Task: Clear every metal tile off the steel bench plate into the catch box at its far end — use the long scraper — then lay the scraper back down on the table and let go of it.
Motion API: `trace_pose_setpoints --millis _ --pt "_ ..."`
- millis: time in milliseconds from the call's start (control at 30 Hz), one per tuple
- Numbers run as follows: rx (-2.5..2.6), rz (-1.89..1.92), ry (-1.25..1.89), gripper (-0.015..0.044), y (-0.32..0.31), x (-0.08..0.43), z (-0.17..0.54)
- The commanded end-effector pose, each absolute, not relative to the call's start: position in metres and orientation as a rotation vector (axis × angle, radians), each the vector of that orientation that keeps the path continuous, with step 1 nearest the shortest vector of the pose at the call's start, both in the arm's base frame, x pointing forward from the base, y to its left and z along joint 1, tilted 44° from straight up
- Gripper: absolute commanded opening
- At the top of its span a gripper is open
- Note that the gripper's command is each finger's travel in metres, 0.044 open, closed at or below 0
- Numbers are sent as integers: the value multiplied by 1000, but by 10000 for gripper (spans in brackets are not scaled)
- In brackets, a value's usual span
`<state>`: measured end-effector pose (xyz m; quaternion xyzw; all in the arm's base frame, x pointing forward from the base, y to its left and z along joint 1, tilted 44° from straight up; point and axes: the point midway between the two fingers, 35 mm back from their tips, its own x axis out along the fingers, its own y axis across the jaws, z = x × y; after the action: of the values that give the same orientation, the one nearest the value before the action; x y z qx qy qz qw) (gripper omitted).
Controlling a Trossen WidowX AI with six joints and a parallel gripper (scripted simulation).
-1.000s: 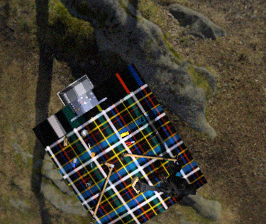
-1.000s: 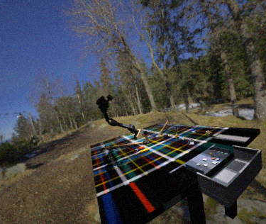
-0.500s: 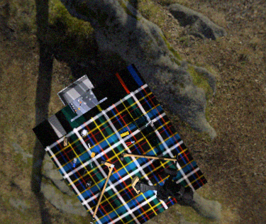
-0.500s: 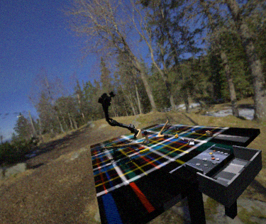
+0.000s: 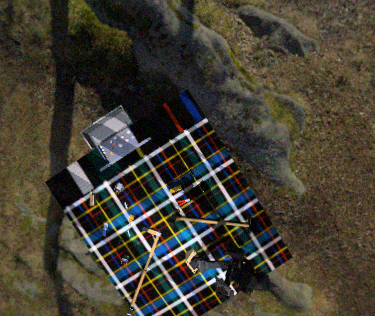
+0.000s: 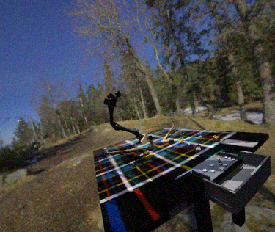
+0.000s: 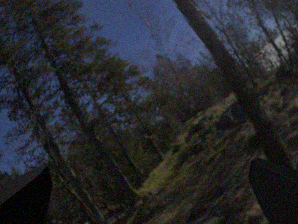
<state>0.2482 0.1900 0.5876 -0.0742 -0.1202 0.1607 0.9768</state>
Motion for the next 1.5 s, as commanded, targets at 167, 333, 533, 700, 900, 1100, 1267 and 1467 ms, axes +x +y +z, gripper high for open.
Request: trace_pose_setpoints --millis 167,333,533,700,900,1100,1267,1467 --pt "-157 405 -250 440 228 237 581" --pt "-154 453 -259 440 248 228 579" --pt "-151 511 -269 440 272 214 576" --pt "-147 559 -278 440 291 200 573" --pt "-143 617 -289 440 314 182 570" --pt "-137 674 -299 440 334 162 567" --pt "-132 722 -307 440 350 143 563" --pt "-126 780 -318 440 368 118 560"
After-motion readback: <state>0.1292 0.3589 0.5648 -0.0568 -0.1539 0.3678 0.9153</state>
